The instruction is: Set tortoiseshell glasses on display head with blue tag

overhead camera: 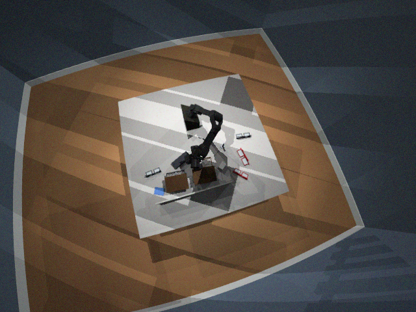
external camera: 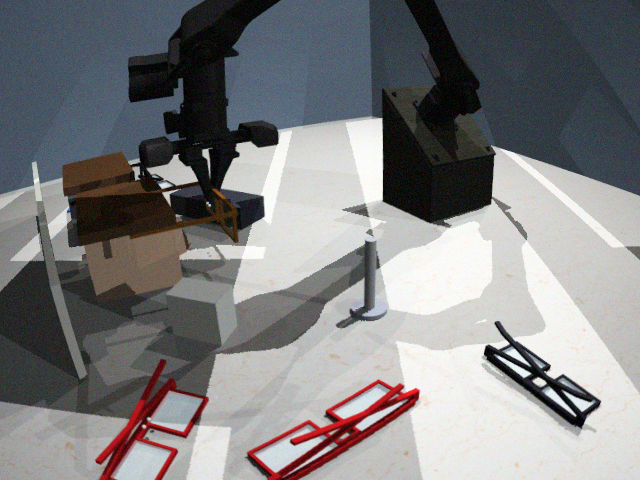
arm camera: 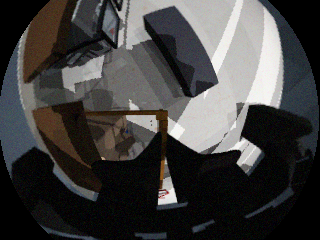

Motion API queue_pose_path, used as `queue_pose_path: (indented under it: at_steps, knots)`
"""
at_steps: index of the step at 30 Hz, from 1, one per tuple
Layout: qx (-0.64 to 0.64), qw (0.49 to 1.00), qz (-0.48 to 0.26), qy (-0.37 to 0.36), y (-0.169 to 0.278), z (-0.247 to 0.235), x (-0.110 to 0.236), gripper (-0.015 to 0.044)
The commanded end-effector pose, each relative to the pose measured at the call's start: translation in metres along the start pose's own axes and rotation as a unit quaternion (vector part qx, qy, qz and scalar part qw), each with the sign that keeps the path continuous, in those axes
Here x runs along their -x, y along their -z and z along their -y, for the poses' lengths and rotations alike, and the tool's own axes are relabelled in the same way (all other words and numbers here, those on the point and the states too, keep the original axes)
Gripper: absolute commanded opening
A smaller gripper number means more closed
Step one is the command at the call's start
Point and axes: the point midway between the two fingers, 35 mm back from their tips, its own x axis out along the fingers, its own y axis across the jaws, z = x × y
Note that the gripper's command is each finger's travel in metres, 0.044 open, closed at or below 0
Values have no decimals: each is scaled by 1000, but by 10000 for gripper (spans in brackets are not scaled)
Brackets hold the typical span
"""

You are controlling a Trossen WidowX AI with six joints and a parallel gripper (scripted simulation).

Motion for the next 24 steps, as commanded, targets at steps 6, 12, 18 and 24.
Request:
queue_pose_path:
  at_steps: [6,12,18,24]
  knots:
    - [-3,1000,-2,1,-1,-14,-1,0]
    - [-3,1000,-2,0,-1,-23,-1,0]
    - [-2,1000,-2,0,0,-30,-1,0]
    - [-2,1000,-2,0,0,-38,-1,0]
